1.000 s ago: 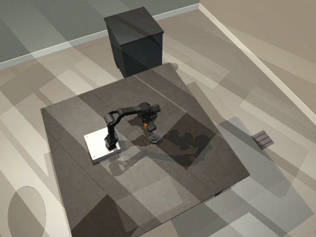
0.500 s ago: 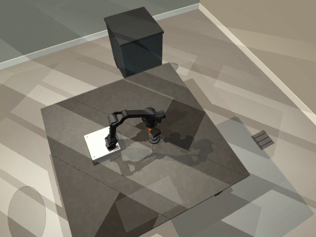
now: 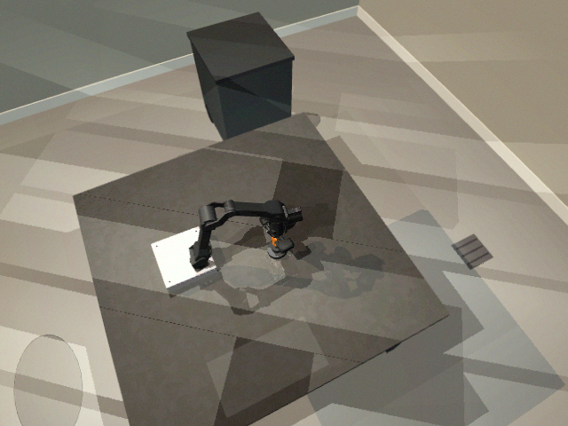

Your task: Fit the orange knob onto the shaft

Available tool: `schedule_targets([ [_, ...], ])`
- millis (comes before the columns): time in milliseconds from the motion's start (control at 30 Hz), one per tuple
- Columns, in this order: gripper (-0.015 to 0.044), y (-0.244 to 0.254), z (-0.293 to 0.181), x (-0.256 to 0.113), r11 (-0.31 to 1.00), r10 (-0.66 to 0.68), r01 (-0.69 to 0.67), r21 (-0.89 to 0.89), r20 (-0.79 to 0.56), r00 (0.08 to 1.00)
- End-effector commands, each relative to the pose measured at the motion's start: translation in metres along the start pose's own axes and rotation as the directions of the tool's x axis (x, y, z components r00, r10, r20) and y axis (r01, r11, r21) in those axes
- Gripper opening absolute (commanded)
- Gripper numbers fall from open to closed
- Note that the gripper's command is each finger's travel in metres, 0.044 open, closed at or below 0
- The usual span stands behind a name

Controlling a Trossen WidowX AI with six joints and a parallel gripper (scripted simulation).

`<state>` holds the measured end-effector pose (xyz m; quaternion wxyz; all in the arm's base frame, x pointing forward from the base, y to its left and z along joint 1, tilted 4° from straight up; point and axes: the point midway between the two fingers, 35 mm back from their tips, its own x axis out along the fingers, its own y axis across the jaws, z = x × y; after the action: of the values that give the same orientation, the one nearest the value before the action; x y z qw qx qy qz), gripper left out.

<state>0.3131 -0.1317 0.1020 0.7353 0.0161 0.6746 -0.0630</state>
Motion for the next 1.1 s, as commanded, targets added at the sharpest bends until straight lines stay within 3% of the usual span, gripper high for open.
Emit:
schedule_targets([
  [0, 0.0, 0.001, -0.001, 0.011, 1.0, 0.007, -0.007, -0.004, -0.006, 1.0],
  [1067, 0.0, 0.002, -0.001, 0.022, 1.0, 0.007, -0.007, -0.001, -0.006, 1.0],
])
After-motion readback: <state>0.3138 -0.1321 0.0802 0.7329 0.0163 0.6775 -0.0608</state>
